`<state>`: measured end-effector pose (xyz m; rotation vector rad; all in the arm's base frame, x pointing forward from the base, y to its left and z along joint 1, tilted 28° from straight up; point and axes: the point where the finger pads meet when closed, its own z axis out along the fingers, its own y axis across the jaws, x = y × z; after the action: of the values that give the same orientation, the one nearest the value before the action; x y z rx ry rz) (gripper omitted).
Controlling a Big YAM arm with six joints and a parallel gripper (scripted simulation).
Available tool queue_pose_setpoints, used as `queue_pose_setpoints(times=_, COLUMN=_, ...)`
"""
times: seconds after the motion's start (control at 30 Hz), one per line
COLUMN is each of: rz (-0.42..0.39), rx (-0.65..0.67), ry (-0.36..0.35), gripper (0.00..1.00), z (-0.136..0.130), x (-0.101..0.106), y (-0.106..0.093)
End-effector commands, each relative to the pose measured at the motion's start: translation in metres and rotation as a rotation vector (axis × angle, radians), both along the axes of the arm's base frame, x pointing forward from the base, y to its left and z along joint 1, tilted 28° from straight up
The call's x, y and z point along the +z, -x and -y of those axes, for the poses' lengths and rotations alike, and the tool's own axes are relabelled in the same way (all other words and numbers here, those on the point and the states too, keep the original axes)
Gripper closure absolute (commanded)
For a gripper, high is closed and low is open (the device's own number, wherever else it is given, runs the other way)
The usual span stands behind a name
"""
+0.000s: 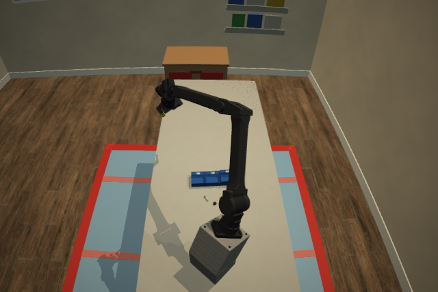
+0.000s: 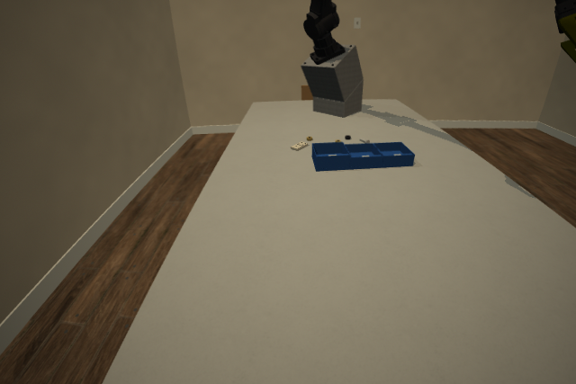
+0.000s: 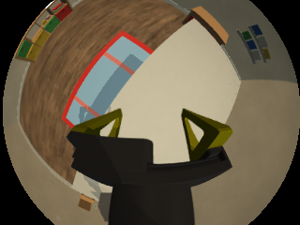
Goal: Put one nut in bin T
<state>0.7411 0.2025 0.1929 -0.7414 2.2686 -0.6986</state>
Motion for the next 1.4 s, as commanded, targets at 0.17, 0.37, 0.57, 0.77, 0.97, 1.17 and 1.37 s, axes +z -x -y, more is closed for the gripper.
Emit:
queue_pose_setpoints(times=0.17, rz=0.013, rx=0.004, ry=-0.005, gripper=0.0, z=-0.0035, x=0.0089, y=0.0)
queue_pose_setpoints(times=0.37, rz=0.013, rx=0.004, ry=-0.005, gripper=0.0, z=-0.0035, x=0.0089, y=0.0)
queue_pose_setpoints(times=0.57, rz=0.0, rx=0.0, ry=0.0, gripper=0.92, z=-0.0002, x=0.0002, y=0.0001)
queue_pose_setpoints(times=0.77, rz=0.0, rx=0.0, ry=0.0, gripper=0.92, z=-0.0002, x=0.0002, y=0.0001)
queue_pose_setpoints(times=0.97, rz=0.0, rx=0.0, ry=0.0, gripper=0.92, z=-0.0002, x=0.0002, y=0.0001)
queue_pose_setpoints(times=1.17, rz=0.0, rx=0.0, ry=0.0, gripper=0.92, z=-0.0002, x=0.0002, y=0.0001)
queue_pose_setpoints(times=1.37, rz=0.0, rx=0.0, ry=0.0, gripper=0.92, z=-0.0002, x=0.0002, y=0.0001)
